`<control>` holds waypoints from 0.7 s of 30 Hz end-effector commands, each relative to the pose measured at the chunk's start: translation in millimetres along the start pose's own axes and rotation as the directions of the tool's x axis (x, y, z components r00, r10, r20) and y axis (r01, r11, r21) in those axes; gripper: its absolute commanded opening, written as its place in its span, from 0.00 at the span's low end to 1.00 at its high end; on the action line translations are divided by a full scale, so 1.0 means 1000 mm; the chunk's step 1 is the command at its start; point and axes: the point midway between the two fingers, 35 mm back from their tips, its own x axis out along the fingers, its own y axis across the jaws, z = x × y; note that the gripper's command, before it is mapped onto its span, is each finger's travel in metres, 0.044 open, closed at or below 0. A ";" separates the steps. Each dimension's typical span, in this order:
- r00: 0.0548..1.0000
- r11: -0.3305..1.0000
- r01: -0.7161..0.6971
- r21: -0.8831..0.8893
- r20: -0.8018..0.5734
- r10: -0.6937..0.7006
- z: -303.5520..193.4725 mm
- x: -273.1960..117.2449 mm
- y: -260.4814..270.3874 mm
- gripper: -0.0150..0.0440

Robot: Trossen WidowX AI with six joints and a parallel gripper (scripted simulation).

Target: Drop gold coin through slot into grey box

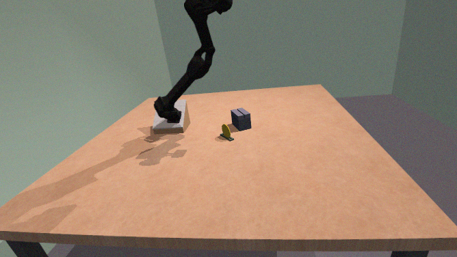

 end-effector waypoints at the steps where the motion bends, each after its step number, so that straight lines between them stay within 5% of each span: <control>1: 1.000 1.000 -0.004 0.001 0.004 0.004 0.002 -0.001 0.002 0.89; 9: 0.978 0.977 -0.179 0.118 0.125 0.164 0.057 -0.032 0.080 0.53; 15: 0.907 0.842 -0.416 0.345 0.225 0.356 0.088 -0.067 0.155 0.53; 21: 0.767 0.539 -0.636 0.552 0.373 0.522 0.137 -0.124 0.223 0.53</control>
